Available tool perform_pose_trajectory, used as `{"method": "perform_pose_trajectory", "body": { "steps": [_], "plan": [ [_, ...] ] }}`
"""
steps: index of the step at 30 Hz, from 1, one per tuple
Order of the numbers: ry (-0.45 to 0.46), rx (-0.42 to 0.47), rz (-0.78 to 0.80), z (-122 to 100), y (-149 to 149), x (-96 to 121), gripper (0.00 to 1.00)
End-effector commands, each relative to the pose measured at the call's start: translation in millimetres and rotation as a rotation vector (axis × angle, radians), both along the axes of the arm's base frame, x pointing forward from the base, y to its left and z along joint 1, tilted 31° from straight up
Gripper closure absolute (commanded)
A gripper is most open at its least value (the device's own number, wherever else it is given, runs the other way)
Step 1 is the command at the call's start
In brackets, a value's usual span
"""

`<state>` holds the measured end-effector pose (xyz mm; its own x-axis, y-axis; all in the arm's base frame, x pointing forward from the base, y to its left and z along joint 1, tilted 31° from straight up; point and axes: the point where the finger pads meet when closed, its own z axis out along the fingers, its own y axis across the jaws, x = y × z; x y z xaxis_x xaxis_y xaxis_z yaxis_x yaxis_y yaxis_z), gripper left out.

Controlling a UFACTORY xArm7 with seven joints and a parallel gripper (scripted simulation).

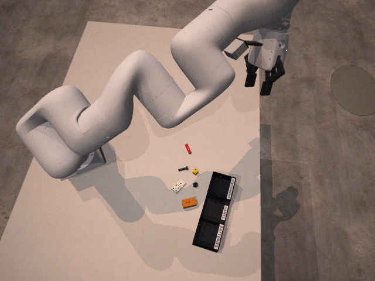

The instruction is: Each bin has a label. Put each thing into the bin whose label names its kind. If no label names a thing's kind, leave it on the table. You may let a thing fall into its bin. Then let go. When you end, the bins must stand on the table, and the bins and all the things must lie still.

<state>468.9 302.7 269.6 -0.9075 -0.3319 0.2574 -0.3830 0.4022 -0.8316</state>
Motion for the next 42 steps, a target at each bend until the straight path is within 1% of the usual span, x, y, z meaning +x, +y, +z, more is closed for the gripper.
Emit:
{"method": "perform_pose_trajectory", "body": {
  "steps": [1, 11, 13, 15, 19, 20, 21, 24, 28, 30, 31, 42],
  "plan": [
    [-0.002, 0.002, 0.001, -29.4, -14.8, 10.3, 0.93],
    [-0.002, 0.001, 0.001, -100.9, -49.9, 34.4, 0.93],
    [-0.002, 0.001, 0.001, -100.9, -49.9, 34.4, 0.93],
    [-0.002, 0.001, 0.001, -114.7, -56.7, 39.1, 0.93],
    [-0.002, 0.001, 0.001, -114.7, -56.7, 39.1, 0.93],
    [0.031, -0.007, 0.038, -113.9, -62.4, 33.1, 0.93],
    [-0.006, 0.013, 0.011, -105.8, -60.6, 34.2, 0.93],
    [-0.115, 0.072, -0.069, -103.5, -60.0, 34.5, 0.93],
    [-0.182, 0.111, -0.115, -100.7, -63.1, 33.1, 0.93],
    [-0.182, 0.111, -0.115, -100.7, -63.1, 33.1, 0.93],
    [-0.237, 0.143, -0.152, -97.9, -66.3, 31.4, 0.93],
    [-0.438, 0.257, -0.307, -89.7, -75.7, 24.5, 0.93]
  ]
}}
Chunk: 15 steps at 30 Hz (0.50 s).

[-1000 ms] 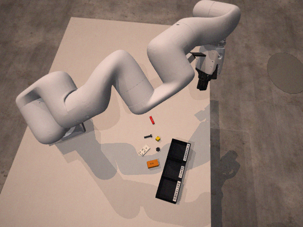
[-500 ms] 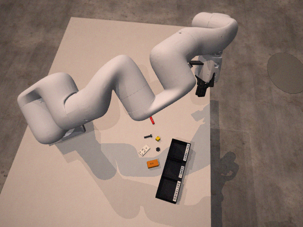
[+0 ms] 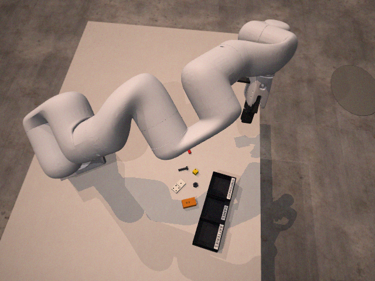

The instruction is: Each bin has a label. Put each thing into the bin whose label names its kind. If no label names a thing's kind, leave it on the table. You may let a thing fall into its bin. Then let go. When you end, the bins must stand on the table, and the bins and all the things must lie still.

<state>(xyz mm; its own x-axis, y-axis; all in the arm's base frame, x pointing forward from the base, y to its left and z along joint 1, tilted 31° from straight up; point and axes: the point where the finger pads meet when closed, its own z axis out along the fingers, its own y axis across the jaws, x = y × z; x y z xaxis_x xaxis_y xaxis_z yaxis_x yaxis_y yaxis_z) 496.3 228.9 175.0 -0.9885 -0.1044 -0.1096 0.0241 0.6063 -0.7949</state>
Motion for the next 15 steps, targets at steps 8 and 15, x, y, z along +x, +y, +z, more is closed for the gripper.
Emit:
{"method": "perform_pose_trajectory", "body": {
  "steps": [8, 15],
  "plan": [
    [-0.244, 0.142, -0.171, 10.2, -8.3, -8.9, 0.93],
    [-0.367, 0.211, -0.284, 15.1, -14.9, -15.9, 0.93]
  ]
}}
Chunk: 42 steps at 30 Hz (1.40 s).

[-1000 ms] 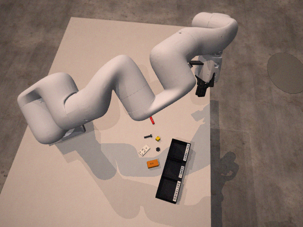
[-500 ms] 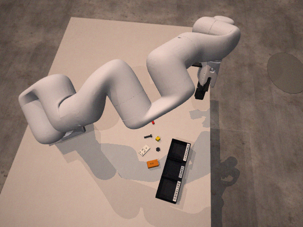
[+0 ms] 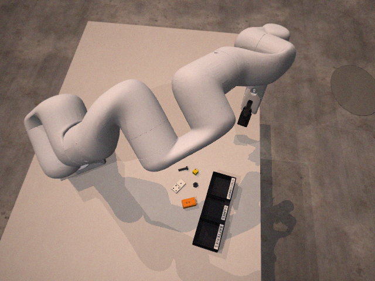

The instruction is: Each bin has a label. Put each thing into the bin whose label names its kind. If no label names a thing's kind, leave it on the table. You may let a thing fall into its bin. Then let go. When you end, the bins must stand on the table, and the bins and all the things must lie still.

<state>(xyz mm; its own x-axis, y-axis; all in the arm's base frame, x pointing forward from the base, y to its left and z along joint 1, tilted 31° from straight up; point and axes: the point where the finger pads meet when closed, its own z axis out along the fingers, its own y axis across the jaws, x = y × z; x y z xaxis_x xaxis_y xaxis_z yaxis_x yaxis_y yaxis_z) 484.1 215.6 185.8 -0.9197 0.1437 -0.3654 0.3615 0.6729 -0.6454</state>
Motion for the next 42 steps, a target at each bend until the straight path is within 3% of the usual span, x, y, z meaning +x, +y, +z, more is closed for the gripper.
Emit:
{"method": "perform_pose_trajectory", "body": {
  "steps": [1, 7, 8, 22, 24, 37, 41, 42],
  "plan": [
    [-0.117, 0.068, -0.083, 6.6, -4.9, -7.6, 0.93],
    [-0.187, 0.108, -0.15, 8.8, -8.3, -11.6, 0.93],
    [-0.238, 0.137, -0.198, 10.8, -11.8, -15.9, 0.93],
    [-0.461, 0.263, -0.445, 15.9, -22.5, -29.8, 0.93],
    [-0.461, 0.263, -0.445, 15.9, -22.5, -29.8, 0.93],
    [-0.687, 0.382, -0.723, 20.0, -37.9, -50.1, 0.93],
    [-0.716, 0.396, -0.765, 20.5, -42.0, -55.4, 0.93],
    [-0.762, 0.419, -0.823, 20.7, -46.1, -60.8, 0.93]
  ]
}}
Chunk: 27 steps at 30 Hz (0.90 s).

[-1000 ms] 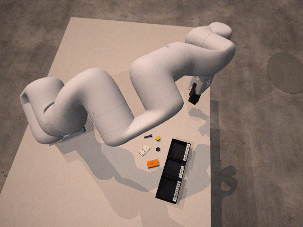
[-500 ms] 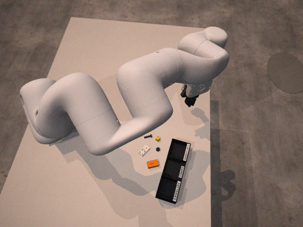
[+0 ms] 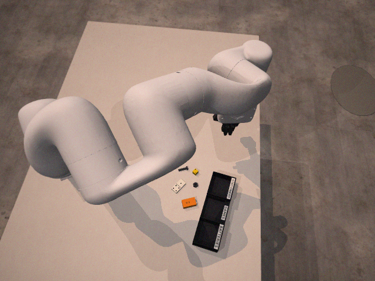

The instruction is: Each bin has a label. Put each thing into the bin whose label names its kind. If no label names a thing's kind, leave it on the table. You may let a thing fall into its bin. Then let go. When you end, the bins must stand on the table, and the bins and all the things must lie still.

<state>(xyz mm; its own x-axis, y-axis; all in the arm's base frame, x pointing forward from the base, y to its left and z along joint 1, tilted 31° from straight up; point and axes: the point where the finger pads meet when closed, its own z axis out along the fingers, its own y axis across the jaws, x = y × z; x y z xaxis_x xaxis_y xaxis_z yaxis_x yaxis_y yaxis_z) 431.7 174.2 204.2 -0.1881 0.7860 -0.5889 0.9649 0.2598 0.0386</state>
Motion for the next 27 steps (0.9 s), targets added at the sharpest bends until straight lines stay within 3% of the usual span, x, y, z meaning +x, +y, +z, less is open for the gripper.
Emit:
{"method": "perform_pose_trajectory", "body": {
  "steps": [1, 27],
  "plan": [
    [-0.1, 0.056, -0.109, 2.3, -4.8, -8.4, 0.93],
    [-0.449, 0.262, -0.627, -2.8, -37.5, -46.5, 0.93]
  ]
}}
